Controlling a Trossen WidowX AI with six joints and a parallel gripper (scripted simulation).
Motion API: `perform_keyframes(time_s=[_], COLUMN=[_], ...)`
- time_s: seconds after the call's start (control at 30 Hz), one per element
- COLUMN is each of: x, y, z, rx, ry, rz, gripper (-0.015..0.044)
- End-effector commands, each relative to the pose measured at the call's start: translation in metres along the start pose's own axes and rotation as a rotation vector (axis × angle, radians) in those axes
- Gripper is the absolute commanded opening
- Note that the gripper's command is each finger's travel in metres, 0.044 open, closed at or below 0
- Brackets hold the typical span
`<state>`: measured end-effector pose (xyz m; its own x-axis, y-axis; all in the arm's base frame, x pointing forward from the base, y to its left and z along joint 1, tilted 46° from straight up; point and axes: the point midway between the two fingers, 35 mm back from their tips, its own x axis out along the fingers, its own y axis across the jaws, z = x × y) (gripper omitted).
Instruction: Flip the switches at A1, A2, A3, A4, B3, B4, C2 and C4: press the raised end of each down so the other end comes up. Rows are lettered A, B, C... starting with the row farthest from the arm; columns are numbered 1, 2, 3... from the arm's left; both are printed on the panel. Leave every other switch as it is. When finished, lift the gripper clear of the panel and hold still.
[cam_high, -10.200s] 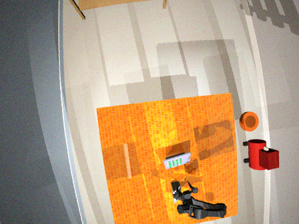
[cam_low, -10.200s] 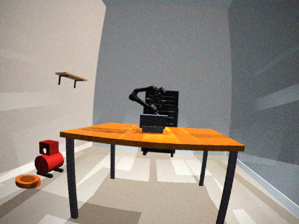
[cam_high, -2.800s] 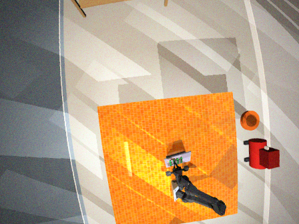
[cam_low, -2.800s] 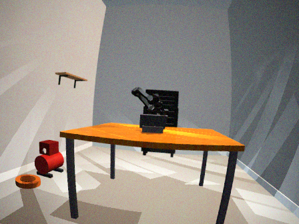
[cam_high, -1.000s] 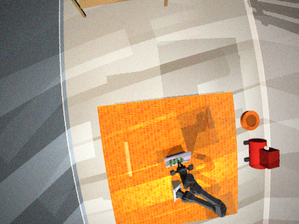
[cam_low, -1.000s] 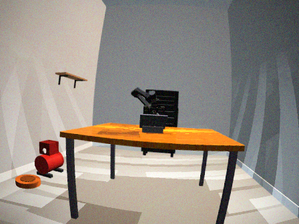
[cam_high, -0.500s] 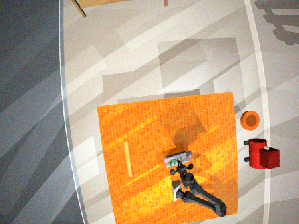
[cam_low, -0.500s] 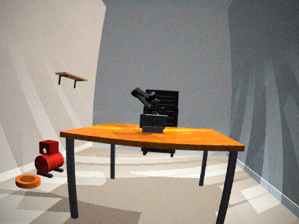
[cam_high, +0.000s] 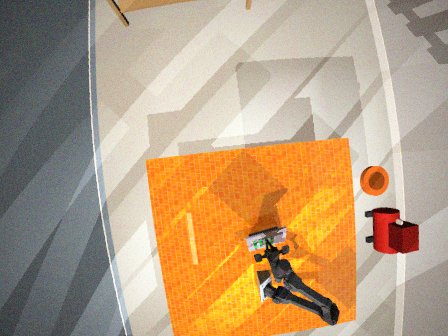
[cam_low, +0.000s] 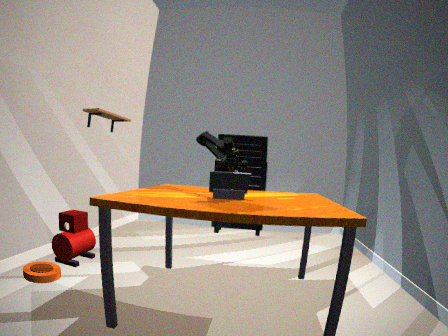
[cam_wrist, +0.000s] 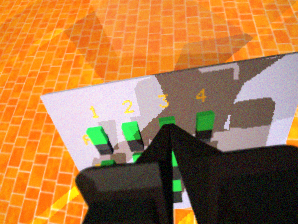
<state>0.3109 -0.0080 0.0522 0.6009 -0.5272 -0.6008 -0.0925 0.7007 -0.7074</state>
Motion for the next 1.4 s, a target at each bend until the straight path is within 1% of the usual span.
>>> perform_keyframes(time_s=[0.0,1.13,1.2,1.3,1.37], x=[0.001,0.005,-0.004,-0.041,-0.058], y=[0.000,0.000,0.001,0.002,0.001], z=[0.000,0.001,0.001,0.000,-0.002], rx=[-0.002,-0.002,0.000,-0.001,-0.003], ry=[-0.002,-0.003,-0.002,-0.016,-0.025], rz=[0.003,0.003,0.002,0.007,0.006], gripper=[0.0000,0.0000,0.0000,0.0000,0.0000])
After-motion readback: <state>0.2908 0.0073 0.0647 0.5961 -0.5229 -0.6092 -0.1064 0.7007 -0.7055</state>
